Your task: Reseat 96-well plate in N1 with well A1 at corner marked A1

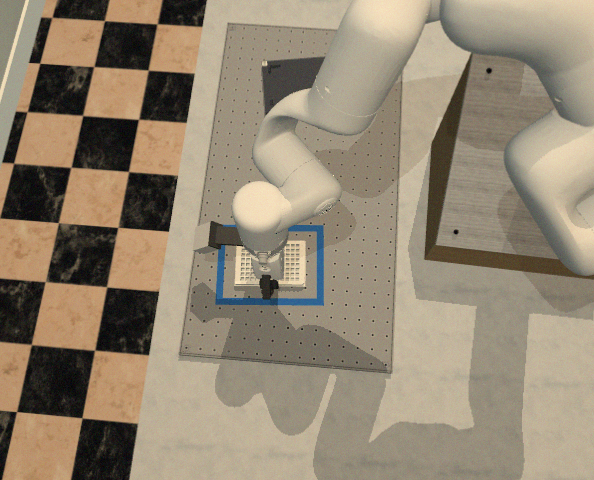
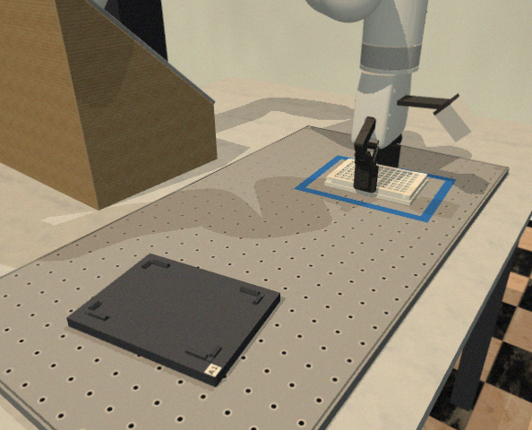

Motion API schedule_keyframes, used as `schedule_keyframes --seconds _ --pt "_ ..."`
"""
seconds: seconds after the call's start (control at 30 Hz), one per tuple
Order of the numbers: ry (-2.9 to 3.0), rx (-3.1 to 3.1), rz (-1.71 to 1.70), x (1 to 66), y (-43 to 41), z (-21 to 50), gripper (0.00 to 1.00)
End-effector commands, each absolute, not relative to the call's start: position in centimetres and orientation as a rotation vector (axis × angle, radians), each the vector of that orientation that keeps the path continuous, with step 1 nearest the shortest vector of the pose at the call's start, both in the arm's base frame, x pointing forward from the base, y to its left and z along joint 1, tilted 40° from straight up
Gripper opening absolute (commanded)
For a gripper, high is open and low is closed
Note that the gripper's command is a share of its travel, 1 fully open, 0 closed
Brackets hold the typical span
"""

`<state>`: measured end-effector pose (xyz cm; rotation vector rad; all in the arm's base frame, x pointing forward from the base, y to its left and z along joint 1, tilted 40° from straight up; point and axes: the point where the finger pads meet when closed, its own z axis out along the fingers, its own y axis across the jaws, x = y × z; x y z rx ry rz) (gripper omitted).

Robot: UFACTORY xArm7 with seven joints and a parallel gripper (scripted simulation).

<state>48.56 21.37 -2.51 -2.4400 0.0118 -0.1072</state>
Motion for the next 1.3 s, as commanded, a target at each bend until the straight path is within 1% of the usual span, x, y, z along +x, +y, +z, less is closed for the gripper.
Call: schedule_keyframes --seconds 0.0,0.47,0.5,1.27 --pt "0.014 -2.440 -0.112 48.73 21.32 -2.47 1.00" --pt "0.014 -2.440 -0.112 48.74 21.31 -2.47 1.00" --pt "0.014 -2.440 -0.112 48.73 21.28 -2.43 0.00" --pt "0.014 -2.440 -0.112 48.73 21.28 -2.43 0.00"
